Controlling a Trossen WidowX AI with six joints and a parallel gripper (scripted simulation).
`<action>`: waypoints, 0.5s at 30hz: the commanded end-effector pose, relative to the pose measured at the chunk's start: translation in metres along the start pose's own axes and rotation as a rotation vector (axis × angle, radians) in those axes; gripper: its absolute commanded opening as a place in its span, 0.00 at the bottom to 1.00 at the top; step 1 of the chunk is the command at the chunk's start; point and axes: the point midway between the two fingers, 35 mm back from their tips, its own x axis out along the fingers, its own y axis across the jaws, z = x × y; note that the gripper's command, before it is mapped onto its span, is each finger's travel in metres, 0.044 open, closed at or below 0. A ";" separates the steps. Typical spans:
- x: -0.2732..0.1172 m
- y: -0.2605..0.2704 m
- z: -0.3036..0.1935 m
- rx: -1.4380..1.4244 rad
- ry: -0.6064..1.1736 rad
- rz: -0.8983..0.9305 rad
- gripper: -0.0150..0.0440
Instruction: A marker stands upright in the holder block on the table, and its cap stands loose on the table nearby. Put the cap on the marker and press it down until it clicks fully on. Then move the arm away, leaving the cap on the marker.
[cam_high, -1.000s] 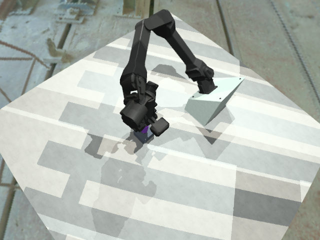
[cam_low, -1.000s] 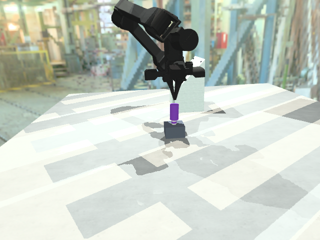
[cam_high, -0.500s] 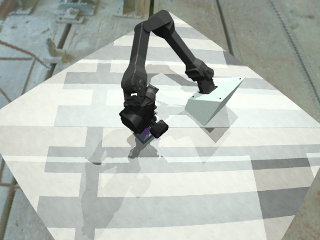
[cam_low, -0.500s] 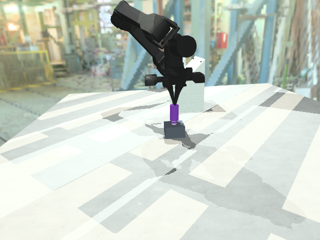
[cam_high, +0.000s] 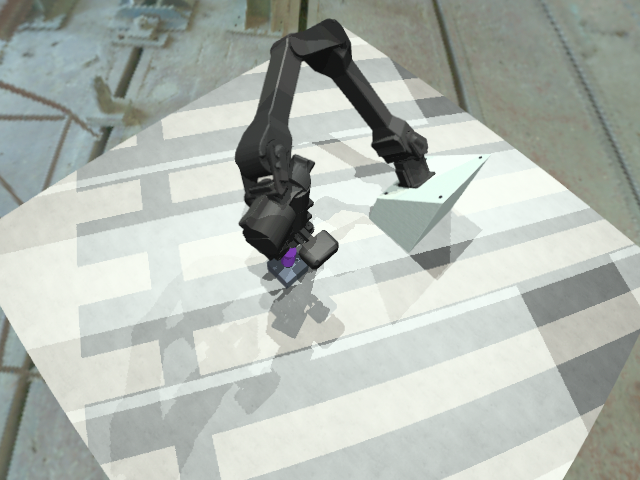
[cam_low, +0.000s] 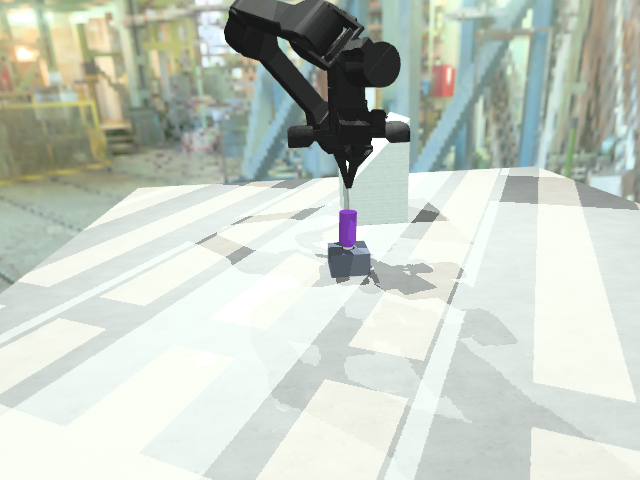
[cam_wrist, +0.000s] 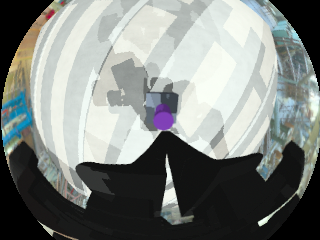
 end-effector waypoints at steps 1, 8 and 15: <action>-0.046 0.002 -0.001 0.000 -0.012 0.004 0.25; -0.049 0.002 -0.002 0.000 -0.012 0.003 0.39; -0.049 0.002 -0.002 0.000 -0.012 0.003 0.70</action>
